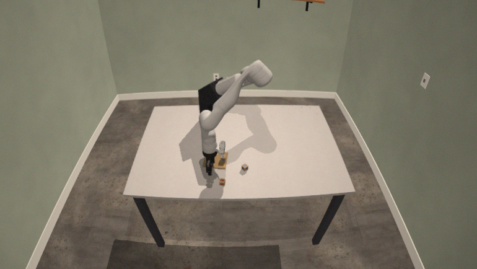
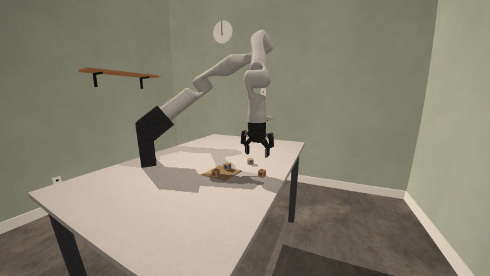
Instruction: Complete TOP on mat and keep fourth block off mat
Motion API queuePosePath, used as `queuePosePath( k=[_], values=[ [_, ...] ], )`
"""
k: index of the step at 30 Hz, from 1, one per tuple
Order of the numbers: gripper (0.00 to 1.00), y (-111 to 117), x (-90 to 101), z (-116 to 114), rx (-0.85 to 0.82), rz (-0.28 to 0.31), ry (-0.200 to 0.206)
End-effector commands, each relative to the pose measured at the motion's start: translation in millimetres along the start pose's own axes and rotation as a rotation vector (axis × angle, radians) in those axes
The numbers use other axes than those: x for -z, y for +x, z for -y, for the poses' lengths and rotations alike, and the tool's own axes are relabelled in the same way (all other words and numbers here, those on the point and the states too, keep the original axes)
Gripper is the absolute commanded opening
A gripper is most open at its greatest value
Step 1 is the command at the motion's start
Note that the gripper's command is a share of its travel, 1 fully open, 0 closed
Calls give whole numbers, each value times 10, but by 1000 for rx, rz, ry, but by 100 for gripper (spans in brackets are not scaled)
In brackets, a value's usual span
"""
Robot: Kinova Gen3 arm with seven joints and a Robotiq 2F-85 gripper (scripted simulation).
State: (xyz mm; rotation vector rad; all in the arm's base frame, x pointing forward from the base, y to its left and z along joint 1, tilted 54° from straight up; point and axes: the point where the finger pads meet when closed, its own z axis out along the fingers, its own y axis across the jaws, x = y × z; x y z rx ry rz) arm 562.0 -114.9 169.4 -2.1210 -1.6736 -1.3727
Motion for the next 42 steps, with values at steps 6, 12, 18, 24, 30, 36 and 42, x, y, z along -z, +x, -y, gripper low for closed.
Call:
queuePosePath(
  k=[6, 12, 18, 24, 30, 36, 42],
  values=[
    [100, 10, 13, -15, 0, 0, 1],
    [100, 10, 13, -15, 0, 0, 1],
    [100, -12, 8, 28, -4, -1, 4],
    [100, -144, -5, 152, -8, 0, 7],
    [100, -525, 29, 530, -13, 8, 2],
    [100, -850, 46, 999, -14, 13, 1],
    [100, -1056, 60, 1456, -13, 12, 2]
  ],
)
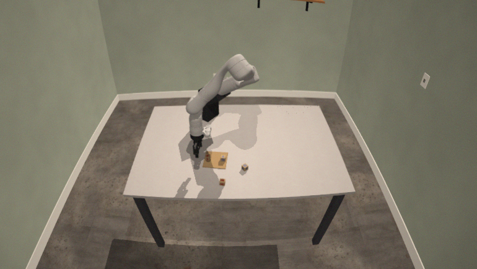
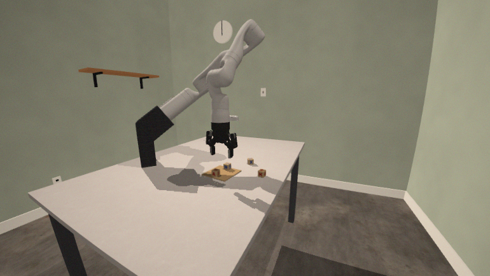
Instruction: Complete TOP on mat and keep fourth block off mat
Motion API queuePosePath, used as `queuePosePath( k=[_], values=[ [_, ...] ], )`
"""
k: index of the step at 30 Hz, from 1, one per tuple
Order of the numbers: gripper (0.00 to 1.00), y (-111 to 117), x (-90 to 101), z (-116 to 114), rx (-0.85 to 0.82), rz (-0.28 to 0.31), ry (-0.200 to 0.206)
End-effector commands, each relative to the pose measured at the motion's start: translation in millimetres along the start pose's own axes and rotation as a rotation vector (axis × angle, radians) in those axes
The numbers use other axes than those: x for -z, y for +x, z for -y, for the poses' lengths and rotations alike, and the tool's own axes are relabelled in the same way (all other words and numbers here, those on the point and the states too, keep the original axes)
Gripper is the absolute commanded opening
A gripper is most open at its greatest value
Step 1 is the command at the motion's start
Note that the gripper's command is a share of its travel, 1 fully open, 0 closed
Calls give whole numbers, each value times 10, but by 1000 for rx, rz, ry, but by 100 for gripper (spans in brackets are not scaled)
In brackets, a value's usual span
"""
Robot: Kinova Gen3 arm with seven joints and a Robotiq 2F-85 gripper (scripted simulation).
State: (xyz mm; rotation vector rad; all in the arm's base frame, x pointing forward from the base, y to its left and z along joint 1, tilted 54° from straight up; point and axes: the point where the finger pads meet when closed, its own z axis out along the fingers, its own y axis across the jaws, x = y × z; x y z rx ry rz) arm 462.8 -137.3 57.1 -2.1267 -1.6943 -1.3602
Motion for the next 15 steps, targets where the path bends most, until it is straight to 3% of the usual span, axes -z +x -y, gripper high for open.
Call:
queuePosePath(
  k=[1, 7, 15],
  values=[
    [100, -147, 21, 332, -25, -5, -2],
    [100, -205, 26, 615, -24, -13, -2],
    [100, -193, 16, 650, -18, -15, 0]
  ],
)
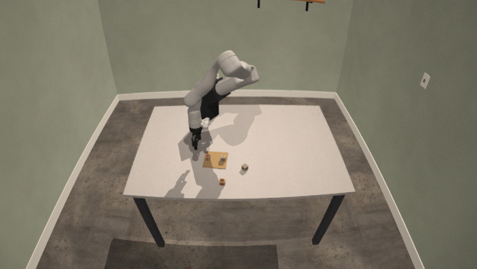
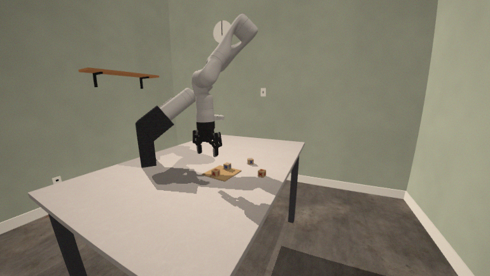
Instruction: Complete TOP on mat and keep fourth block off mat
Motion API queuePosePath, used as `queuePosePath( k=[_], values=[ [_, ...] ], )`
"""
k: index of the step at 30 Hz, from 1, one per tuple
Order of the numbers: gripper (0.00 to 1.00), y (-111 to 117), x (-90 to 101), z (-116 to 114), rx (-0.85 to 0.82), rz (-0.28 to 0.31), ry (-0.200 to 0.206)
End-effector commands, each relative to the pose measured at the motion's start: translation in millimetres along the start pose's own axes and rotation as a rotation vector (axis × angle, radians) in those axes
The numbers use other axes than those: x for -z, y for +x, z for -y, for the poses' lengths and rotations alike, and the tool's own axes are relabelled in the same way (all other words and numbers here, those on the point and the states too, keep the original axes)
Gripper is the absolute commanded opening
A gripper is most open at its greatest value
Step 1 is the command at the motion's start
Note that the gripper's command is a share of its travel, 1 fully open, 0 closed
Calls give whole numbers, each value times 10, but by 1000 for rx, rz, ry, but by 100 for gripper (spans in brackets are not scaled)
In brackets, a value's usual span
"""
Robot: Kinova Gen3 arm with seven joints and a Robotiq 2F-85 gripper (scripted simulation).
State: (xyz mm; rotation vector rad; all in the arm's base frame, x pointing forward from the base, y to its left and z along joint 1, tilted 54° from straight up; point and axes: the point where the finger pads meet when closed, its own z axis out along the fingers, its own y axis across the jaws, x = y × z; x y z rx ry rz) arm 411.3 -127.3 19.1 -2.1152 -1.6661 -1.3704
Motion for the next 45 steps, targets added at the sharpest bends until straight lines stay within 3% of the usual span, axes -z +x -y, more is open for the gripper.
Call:
queuePosePath(
  k=[1, 45],
  values=[
    [100, -18, 8, 22, -1, 5, -1],
    [100, 0, 13, -10, 2, 3, -2]
  ],
)
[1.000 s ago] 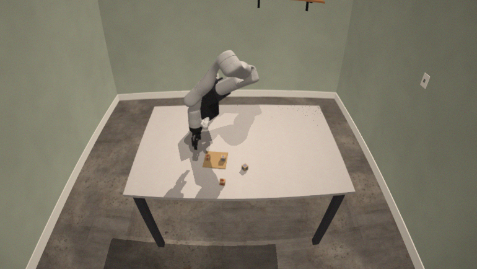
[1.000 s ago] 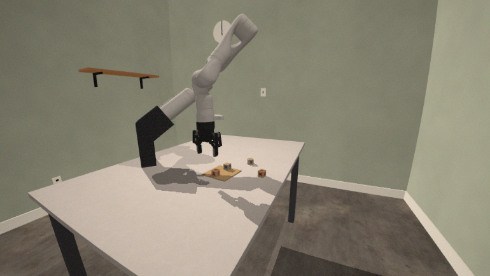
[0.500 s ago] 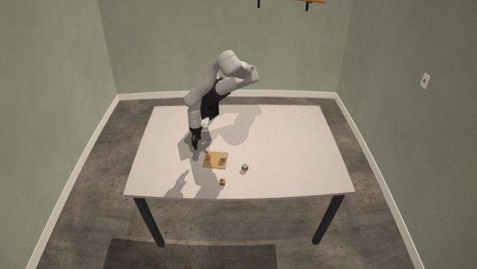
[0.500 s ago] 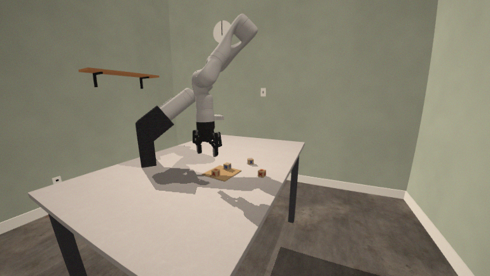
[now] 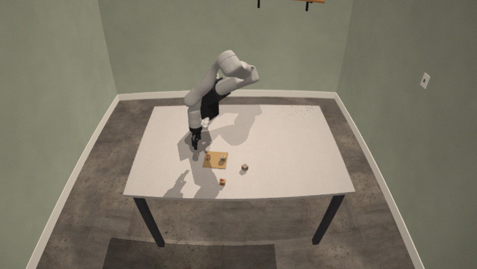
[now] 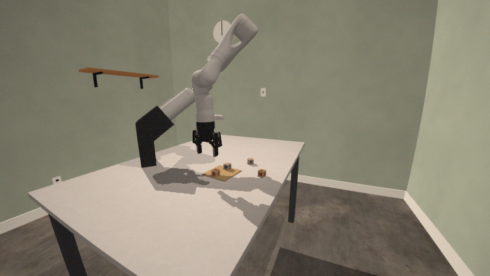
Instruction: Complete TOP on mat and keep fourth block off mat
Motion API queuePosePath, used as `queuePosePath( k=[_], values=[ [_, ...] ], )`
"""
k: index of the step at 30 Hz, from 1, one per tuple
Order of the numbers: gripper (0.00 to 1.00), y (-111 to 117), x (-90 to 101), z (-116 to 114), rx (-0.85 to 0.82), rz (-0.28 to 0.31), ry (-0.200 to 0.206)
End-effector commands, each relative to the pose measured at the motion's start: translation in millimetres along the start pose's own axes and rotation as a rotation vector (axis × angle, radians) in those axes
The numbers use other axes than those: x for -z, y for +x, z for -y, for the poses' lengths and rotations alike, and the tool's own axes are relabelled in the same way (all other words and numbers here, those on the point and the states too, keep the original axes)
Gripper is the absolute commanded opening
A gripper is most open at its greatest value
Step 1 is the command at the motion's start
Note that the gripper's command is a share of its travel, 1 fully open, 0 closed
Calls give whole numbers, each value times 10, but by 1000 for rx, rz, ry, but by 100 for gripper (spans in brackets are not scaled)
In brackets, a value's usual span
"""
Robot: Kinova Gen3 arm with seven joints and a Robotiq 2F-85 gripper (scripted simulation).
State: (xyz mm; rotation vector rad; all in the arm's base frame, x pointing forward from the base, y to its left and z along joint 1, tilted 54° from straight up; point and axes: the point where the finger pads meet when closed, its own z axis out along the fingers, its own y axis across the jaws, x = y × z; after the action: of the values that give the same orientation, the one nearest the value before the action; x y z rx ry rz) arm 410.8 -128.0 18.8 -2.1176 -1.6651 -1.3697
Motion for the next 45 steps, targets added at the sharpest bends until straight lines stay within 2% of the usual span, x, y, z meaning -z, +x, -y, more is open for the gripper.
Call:
queuePosePath(
  k=[1, 5, 8, 13, 18, 20, 23, 27, 30, 34, 45],
  values=[
    [100, 32, 7, -25, 10, 0, -2],
    [100, 95, 10, -65, 30, 1, -3],
    [100, 288, 45, -201, 83, 3, -9],
    [100, 930, 134, -508, 253, 3, -20],
    [100, 1557, 193, -652, 413, -2, -22],
    [100, 1557, 193, -652, 413, -2, -22],
    [100, 2040, 223, -671, 539, -3, -18],
    [100, 2512, 241, -611, 665, -6, -9],
    [100, 2725, 257, -557, 732, 1, -3],
    [100, 2845, 258, -517, 769, 3, 1],
    [100, 2857, 258, -512, 773, 3, 2]
  ],
)
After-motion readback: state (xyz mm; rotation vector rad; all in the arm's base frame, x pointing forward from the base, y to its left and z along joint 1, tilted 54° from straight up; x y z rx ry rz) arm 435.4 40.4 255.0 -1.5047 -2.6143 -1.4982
